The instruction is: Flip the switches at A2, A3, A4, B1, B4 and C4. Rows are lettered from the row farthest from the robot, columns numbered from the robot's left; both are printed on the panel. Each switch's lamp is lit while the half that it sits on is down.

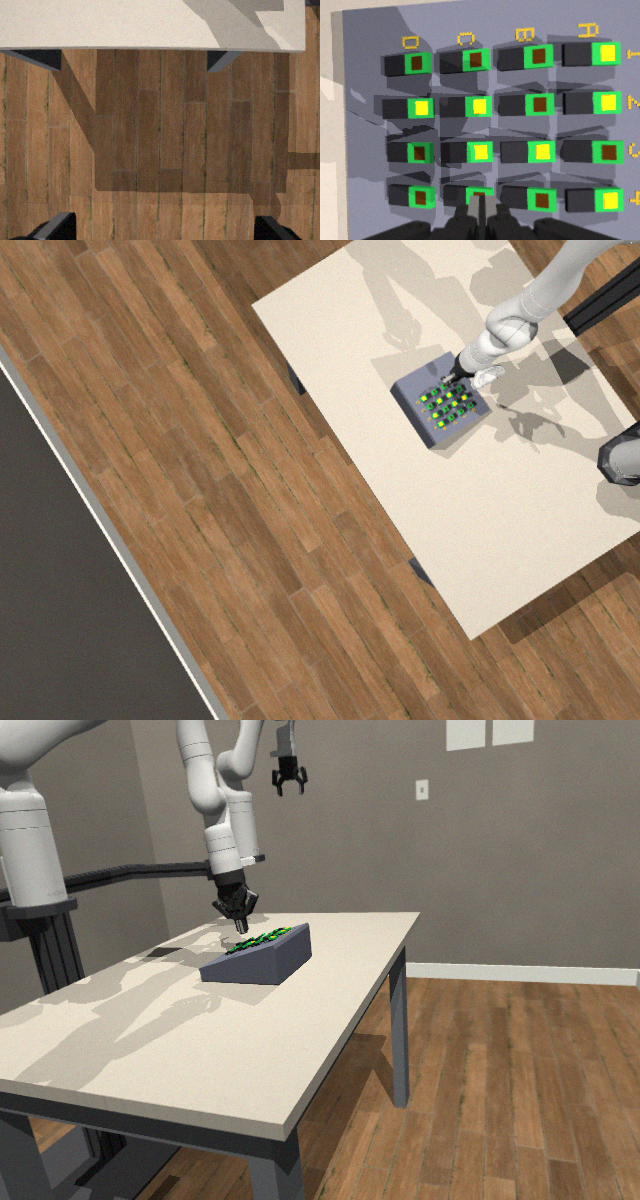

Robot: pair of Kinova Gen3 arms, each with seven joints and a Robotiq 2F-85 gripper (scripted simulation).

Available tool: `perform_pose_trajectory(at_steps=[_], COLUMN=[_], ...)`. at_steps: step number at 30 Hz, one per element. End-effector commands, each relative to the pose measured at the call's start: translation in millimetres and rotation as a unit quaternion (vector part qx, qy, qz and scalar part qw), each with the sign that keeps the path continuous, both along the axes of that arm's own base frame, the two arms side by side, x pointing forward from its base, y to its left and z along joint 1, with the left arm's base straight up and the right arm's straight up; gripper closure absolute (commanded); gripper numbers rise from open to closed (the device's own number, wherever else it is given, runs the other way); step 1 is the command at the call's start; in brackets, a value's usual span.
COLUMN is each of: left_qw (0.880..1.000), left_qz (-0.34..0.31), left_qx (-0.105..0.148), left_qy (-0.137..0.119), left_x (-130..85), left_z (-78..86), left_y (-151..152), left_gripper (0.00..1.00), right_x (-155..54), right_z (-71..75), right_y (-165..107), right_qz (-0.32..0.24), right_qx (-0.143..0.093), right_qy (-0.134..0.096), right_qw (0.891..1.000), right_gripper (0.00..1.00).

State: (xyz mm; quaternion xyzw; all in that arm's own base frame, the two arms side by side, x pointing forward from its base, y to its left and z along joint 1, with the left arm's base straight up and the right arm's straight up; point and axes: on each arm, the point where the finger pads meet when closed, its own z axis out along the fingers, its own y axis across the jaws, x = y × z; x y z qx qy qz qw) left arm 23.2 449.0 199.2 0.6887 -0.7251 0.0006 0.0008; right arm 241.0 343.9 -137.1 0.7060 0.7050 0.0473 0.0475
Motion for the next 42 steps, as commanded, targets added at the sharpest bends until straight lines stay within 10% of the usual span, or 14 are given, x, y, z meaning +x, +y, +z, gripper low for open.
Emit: perform_pose_trajectory(at_steps=[1, 42], left_qw=[1.0, 1.0], left_qz=[0.0, 0.0], left_qx=[0.001, 0.001], left_qy=[0.0, 0.0], left_x=[0, 0], left_z=[0.8, 0.8], left_y=[0, 0], left_gripper=[0.002, 0.002], right_x=[0, 3], right_z=[0.5, -22.2], right_y=[1, 1], right_qz=[0.0, 0.0], right_qx=[0.001, 0.001], right_qy=[0.0, 0.0], right_qw=[1.0, 1.0], right_gripper=[0.903, 0.903])
